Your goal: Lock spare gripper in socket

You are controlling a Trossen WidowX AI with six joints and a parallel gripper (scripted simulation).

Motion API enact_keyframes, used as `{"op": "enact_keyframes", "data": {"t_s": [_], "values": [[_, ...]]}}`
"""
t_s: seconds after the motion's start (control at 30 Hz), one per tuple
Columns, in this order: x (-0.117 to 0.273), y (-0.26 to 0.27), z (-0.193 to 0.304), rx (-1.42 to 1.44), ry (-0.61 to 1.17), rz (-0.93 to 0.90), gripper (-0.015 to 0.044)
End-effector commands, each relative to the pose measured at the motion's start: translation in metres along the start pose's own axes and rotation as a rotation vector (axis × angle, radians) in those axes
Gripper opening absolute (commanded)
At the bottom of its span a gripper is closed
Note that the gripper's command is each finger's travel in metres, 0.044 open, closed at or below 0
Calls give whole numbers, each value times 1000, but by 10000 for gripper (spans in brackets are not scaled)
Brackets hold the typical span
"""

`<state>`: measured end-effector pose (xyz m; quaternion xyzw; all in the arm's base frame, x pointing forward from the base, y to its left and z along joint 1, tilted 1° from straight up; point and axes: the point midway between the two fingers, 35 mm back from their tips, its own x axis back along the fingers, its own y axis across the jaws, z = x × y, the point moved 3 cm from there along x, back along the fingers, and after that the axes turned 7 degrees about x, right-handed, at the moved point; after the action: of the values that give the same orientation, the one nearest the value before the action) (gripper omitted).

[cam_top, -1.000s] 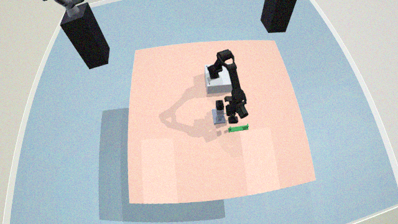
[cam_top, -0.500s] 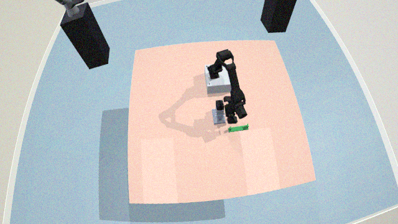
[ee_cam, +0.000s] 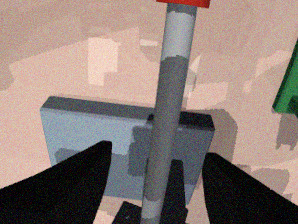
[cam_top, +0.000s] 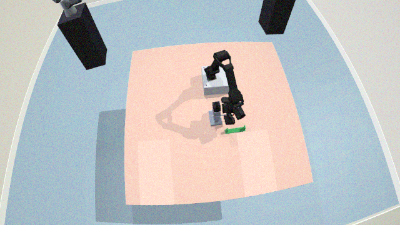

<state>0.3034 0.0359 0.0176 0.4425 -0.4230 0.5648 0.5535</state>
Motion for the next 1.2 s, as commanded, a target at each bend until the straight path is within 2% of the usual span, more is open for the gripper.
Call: {"op": "enact_keyframes", "data": {"t_s": [0.0,1.0,1.17], "values": [[9,-1,-4,0,-1,1,200],[84,-6,-35,7,9,4,200],[77,-6,-31,8,11,4,331]]}}
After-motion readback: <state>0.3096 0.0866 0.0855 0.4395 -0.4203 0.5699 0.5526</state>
